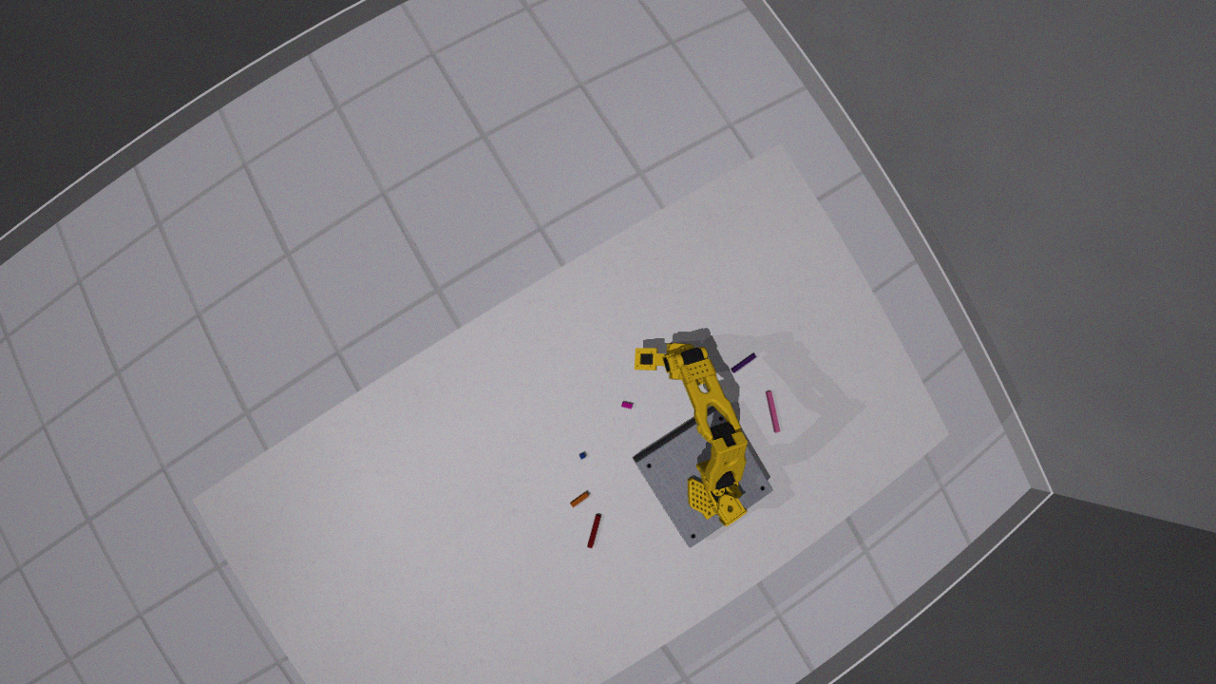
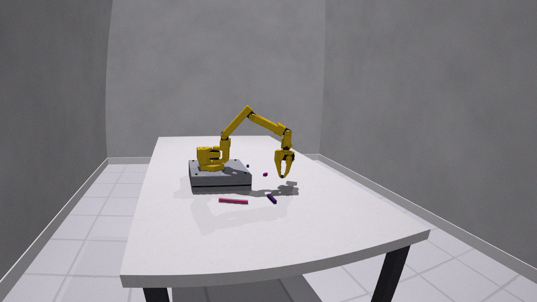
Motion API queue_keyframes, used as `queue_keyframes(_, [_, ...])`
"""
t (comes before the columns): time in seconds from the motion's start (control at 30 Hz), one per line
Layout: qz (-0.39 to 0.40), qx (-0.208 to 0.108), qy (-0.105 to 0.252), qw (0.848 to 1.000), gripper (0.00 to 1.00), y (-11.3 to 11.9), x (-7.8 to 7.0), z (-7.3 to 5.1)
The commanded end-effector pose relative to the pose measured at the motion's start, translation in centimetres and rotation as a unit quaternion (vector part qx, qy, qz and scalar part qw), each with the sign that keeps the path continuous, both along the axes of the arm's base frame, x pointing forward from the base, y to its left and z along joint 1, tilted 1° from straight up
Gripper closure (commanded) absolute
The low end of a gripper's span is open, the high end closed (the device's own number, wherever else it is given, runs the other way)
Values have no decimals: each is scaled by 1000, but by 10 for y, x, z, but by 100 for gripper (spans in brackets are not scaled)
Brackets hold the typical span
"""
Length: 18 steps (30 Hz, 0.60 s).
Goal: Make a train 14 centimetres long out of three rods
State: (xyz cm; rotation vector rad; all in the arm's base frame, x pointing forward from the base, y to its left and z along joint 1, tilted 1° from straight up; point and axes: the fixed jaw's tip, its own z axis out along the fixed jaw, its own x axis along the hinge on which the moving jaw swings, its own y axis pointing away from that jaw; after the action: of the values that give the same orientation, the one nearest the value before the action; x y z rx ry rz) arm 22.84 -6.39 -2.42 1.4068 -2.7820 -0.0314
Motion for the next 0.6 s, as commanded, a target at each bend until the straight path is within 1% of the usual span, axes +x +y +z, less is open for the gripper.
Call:
queue_keyframes(0.0, [25, 2, -1, 1000, 100, -9, -3, -1])
queue_keyframes(0.33, [104, 5, -4, 995, 100, -38, -15, -1])
queue_keyframes(0.47, [126, 6, -4, 992, 100, -46, -18, -1])
queue_keyframes(0.57, [130, 6, -4, 991, 100, -48, -19, -2])
